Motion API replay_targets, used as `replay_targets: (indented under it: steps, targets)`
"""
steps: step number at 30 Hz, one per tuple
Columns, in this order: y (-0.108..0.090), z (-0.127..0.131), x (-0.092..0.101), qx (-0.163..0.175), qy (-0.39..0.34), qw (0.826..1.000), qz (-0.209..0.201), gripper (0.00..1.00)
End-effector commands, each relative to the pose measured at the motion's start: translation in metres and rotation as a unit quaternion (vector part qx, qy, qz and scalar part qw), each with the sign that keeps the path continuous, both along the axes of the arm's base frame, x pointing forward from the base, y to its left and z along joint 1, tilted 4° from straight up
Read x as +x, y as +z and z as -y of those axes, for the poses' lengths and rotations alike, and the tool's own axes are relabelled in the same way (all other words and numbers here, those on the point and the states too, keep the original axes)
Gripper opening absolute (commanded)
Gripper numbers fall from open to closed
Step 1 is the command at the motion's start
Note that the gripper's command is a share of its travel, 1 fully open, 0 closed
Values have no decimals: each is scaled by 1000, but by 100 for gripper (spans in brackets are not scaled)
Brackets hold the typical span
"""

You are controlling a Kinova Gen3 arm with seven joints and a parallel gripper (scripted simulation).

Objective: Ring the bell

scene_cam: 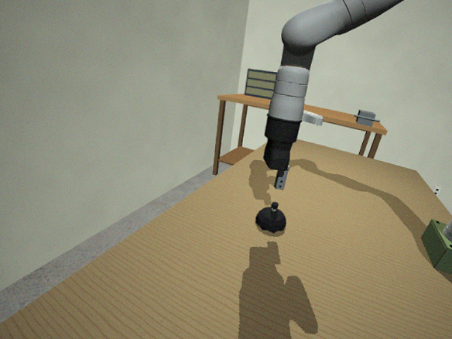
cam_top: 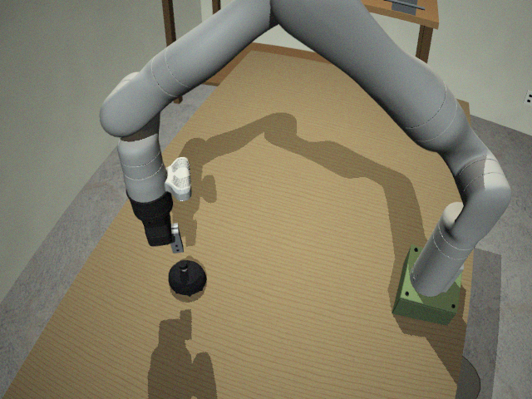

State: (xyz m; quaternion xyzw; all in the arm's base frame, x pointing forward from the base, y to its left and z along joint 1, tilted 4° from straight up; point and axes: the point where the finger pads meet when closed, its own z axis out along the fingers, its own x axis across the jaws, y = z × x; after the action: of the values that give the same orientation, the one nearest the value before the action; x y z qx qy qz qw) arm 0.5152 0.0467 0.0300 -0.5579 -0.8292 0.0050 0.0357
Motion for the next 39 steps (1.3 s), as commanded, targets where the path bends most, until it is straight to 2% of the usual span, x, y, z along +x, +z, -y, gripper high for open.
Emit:
replay_targets:
  steps: [1, 21, 39]
  targets:
    - [-5, 0, -1, 0, 0, 1000, -2, 17]
    - [-34, -1, -3, 0, 0, 1000, -2, 17]
    - [-38, -1, -3, 0, 0, 1000, -2, 17]
